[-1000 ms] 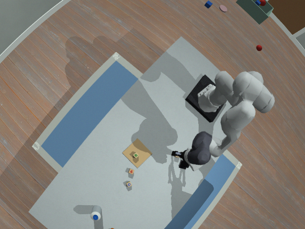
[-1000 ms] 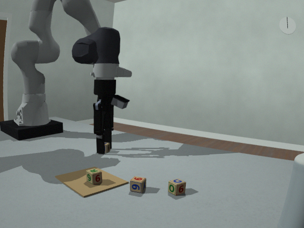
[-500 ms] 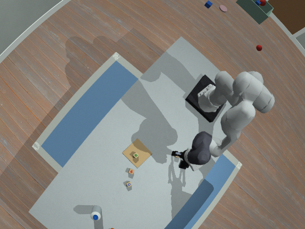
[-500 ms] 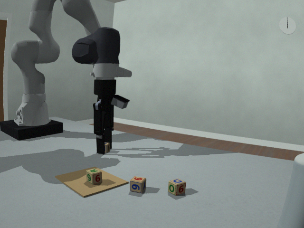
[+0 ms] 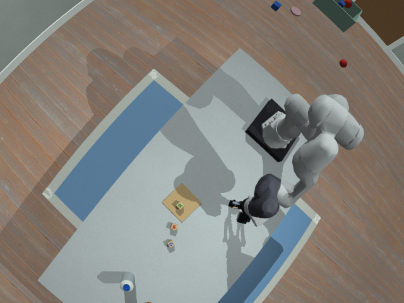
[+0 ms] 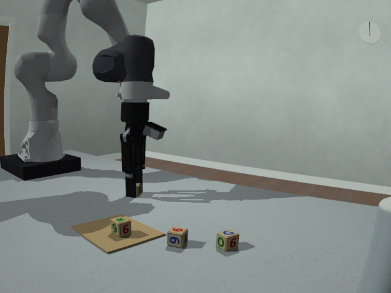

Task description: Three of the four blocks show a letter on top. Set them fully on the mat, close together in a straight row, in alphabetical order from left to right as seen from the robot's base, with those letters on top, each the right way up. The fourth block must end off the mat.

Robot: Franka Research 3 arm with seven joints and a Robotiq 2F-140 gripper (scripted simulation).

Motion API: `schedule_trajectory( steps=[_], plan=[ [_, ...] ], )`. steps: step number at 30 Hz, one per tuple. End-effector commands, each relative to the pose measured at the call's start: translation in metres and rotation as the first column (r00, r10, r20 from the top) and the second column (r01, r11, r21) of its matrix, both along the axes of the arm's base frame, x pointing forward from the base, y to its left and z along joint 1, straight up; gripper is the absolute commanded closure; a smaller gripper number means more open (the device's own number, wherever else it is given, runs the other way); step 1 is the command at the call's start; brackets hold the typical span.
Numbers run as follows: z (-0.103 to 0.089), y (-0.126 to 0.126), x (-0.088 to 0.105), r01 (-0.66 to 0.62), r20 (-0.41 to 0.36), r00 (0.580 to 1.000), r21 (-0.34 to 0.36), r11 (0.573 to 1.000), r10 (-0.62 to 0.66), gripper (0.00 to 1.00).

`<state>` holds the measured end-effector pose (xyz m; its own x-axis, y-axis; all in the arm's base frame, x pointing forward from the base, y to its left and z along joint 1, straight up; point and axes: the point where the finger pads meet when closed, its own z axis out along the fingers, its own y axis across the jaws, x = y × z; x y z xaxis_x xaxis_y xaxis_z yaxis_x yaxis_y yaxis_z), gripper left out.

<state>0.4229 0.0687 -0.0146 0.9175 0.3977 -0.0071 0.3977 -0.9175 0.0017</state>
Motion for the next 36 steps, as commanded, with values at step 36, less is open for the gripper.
schedule_trajectory(
  steps=[36],
  plan=[
    [0.0004,0.0004,0.0016,0.000,0.004,1.000,0.000,1.000,0.000,0.76]
  ],
)
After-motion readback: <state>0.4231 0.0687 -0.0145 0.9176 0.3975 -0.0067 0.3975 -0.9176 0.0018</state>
